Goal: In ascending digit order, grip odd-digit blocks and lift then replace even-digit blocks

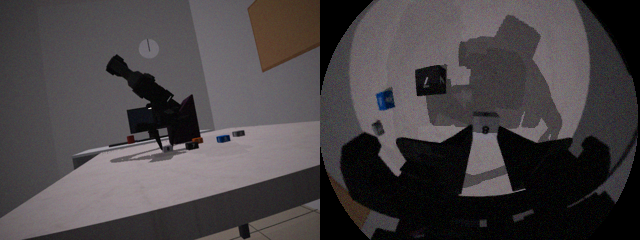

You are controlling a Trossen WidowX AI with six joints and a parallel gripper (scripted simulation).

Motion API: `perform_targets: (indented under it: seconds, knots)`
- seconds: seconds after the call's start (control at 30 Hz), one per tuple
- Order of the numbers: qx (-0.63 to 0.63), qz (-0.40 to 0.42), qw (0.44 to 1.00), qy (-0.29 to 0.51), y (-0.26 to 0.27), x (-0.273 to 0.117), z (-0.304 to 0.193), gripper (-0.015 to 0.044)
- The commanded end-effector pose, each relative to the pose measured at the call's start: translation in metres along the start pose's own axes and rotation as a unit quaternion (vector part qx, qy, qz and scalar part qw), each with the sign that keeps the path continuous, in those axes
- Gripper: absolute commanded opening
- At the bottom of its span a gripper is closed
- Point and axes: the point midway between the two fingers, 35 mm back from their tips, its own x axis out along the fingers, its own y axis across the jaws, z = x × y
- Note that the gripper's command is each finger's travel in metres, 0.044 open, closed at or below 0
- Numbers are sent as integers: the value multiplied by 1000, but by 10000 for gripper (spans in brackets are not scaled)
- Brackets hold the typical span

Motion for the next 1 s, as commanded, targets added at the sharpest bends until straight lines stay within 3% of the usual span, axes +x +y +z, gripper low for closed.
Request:
perform_targets:
  seconds: [0.0, 0.97]
  knots:
    - [-1, 2, 1000, -1, 1, 0, 0, 120]
    - [-1, 2, 1000, -1, 1, -10, 0, 120]
